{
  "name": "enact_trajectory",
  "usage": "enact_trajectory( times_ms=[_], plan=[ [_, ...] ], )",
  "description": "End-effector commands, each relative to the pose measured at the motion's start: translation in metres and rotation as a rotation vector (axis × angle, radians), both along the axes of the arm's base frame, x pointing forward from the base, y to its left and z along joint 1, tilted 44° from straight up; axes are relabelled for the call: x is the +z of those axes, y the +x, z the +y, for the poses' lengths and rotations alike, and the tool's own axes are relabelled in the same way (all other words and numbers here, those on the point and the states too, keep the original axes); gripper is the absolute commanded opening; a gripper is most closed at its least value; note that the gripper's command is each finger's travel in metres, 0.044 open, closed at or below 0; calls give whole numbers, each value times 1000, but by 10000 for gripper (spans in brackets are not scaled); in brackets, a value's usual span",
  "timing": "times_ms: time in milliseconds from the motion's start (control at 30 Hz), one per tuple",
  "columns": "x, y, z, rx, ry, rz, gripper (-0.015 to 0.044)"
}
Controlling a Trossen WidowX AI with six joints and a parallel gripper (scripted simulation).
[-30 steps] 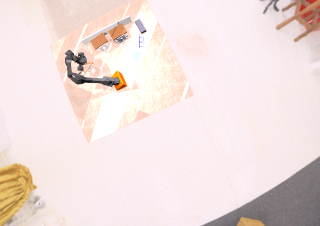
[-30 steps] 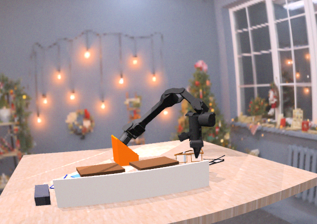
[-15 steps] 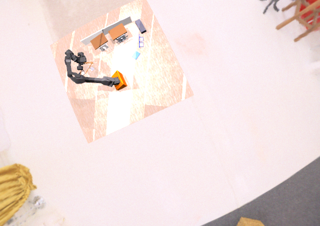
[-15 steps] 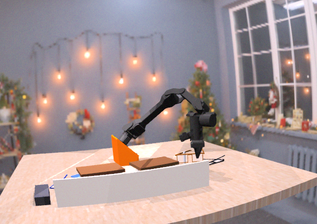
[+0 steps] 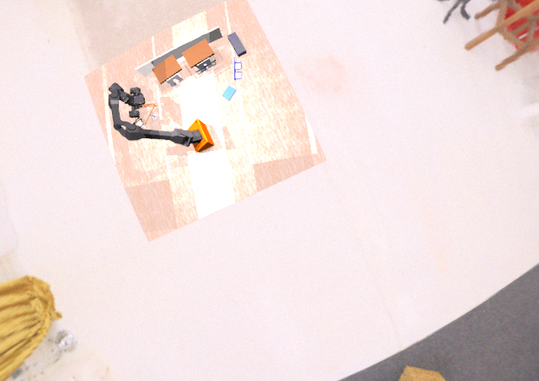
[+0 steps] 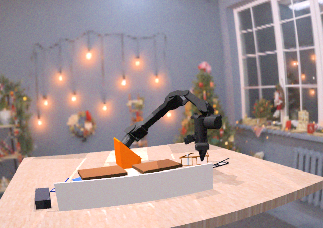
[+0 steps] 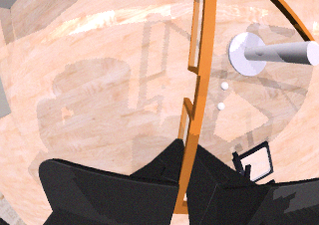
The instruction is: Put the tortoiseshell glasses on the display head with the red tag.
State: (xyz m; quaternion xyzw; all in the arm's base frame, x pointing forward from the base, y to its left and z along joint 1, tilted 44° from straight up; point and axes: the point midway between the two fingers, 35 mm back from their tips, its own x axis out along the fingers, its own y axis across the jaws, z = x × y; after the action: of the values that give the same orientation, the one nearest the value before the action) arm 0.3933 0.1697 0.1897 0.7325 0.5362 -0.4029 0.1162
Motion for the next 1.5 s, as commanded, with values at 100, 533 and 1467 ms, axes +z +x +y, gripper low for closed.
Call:
enact_trajectory(
  times_ms=[100,533,1467],
  plan=[
    [1,4,0,-2,-5,-4,0],
    [3,8,2,-2,-4,-5,0],
    [8,15,5,-2,-4,-5,0]
  ],
)
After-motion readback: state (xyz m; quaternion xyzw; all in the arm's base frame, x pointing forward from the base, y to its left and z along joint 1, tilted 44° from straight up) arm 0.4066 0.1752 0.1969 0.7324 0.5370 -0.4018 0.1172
